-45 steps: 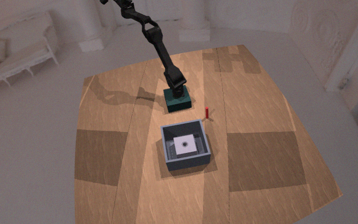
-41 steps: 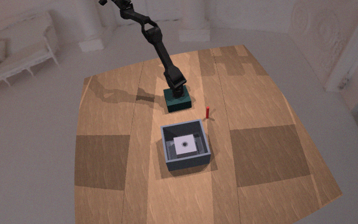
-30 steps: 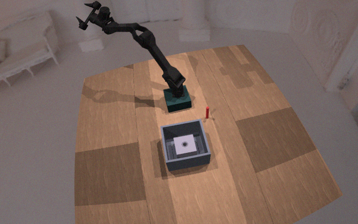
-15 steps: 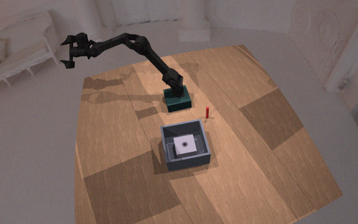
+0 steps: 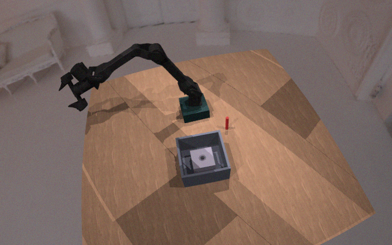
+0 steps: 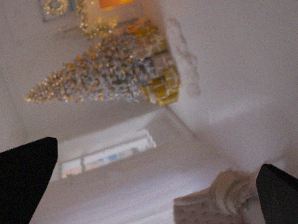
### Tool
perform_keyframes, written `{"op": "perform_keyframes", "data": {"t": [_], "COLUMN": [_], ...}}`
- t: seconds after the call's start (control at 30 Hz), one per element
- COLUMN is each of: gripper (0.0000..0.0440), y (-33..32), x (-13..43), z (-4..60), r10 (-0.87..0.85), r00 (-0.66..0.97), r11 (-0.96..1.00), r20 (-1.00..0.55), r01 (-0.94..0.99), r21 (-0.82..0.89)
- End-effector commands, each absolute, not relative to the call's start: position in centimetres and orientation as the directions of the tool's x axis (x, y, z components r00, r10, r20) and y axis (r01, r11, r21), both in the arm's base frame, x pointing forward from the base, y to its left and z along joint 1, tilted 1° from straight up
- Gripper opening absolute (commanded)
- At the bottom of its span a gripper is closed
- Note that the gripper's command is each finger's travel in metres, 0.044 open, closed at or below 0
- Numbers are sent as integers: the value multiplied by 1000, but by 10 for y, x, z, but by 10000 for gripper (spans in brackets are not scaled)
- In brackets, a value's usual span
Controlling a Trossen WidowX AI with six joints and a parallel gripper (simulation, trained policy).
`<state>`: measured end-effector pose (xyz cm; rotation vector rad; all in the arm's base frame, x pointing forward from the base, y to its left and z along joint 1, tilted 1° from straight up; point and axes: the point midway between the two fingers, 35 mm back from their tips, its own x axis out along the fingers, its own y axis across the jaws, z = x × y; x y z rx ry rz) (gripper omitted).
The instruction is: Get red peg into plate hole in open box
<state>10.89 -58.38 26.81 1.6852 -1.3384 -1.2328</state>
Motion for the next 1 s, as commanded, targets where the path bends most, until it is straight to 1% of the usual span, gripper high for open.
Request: {"op": "perform_keyframes", "data": {"t": [0.0,0.23,0.47,0.7,0.97], "gripper": [440,440,440,440,440], "y": [-567,-519,-463,-401,-326], "x": [140,213,271,316,353], "z": [255,229,210,197,187], "r10": [-941,-878,-806,-730,-643], "r00": [70,149,208,255,298], "r11": [-338,-469,-533,-529,-445], "r20": [-332,-455,-555,-634,-706], "r01": [-275,-72,152,375,604], "r21": [900,880,832,761,661]}}
